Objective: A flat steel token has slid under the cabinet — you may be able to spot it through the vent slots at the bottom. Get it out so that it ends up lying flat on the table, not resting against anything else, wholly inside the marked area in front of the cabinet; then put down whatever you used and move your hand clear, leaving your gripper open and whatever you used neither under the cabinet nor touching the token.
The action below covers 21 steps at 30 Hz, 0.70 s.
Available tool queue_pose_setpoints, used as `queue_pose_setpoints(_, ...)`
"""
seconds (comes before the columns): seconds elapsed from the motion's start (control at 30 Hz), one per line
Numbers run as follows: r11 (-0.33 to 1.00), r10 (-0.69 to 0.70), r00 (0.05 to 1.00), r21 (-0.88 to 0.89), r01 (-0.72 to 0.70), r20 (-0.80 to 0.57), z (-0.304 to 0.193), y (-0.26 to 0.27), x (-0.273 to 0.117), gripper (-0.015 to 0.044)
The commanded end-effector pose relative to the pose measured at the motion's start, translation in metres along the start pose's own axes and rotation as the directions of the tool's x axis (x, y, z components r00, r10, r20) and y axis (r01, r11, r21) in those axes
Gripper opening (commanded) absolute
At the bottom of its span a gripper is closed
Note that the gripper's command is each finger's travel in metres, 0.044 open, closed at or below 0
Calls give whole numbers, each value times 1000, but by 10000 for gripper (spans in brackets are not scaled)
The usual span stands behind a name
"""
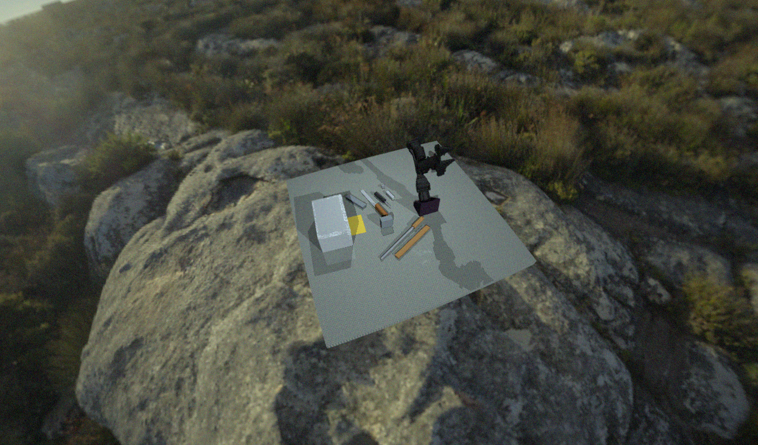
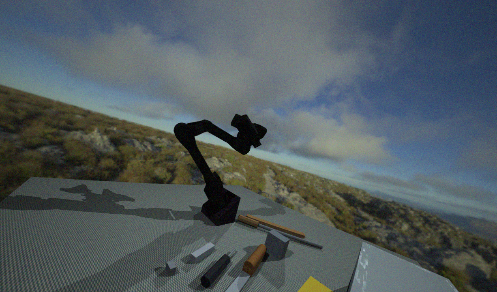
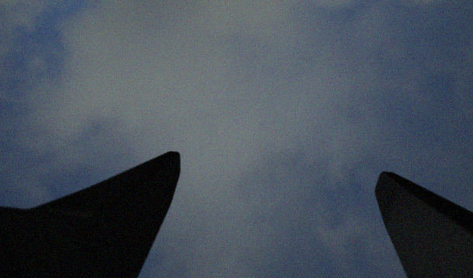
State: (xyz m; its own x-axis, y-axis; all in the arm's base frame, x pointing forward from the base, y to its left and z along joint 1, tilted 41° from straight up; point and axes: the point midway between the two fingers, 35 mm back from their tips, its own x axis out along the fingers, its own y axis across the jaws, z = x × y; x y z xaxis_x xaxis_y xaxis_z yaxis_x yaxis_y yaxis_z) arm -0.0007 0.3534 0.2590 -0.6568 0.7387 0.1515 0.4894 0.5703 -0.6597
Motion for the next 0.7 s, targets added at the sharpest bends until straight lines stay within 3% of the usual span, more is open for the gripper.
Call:
queue_pose_setpoints(0.0,1000,0,1000,0,0,0,0,0,0,374)
queue_pose_setpoints(0.33,1000,0,1000,0,0,0,0,0,0,121)
queue_pose_setpoints(0.4,1000,0,1000,0,0,0,0,0,0,120)
queue_pose_setpoints(0.43,1000,0,1000,0,0,0,0,0,0,146)
queue_pose_setpoints(0.6,1000,0,1000,0,0,0,12,1,-7,15)
queue_pose_setpoints(0.67,1000,0,1000,0,0,0,13,2,-8,0)
